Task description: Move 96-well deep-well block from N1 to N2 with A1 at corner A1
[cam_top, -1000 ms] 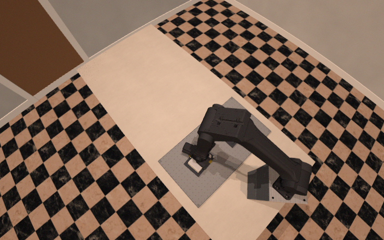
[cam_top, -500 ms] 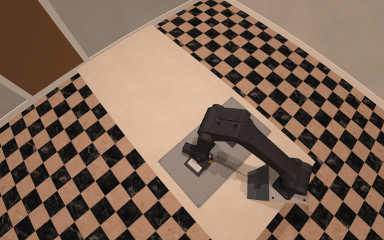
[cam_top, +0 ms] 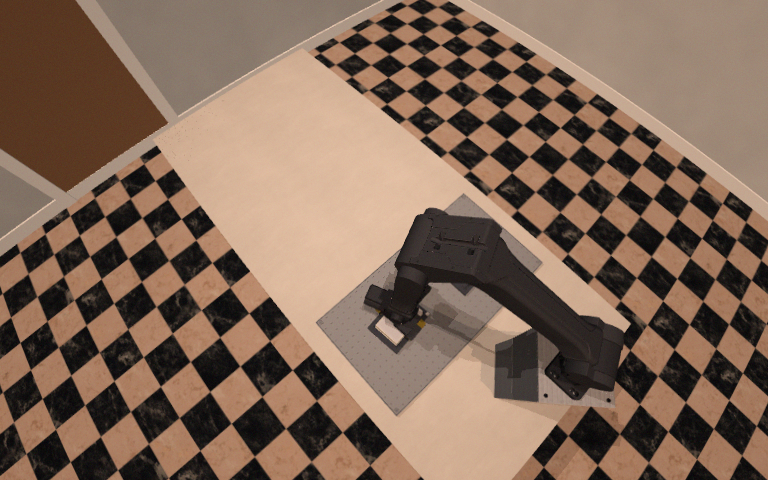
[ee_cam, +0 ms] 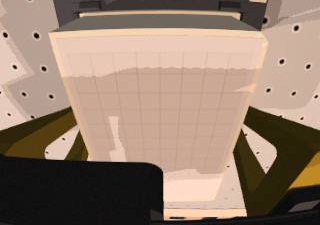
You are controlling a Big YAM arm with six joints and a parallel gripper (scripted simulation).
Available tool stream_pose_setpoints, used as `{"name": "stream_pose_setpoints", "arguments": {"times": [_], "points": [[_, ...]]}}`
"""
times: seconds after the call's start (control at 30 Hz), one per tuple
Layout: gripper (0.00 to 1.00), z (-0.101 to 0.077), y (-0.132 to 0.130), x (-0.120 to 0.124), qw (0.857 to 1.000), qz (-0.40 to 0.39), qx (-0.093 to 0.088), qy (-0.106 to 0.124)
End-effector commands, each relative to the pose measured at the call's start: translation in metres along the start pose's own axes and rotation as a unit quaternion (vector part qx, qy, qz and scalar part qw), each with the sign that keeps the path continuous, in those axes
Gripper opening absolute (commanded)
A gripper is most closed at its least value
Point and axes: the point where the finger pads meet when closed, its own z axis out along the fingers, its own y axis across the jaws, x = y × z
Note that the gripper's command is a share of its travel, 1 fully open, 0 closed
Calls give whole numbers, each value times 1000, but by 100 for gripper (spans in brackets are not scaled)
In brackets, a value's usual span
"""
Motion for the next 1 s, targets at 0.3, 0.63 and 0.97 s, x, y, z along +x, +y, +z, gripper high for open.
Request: {"name": "stream_pose_setpoints", "arguments": {"times": [0.3,0.63,0.97], "points": [[100,-35,6,8,1000,-5,-8,1],[100,-56,6,6,1000,-5,-8,1],[100,-83,7,3,1000,-5,-8,1]]}}
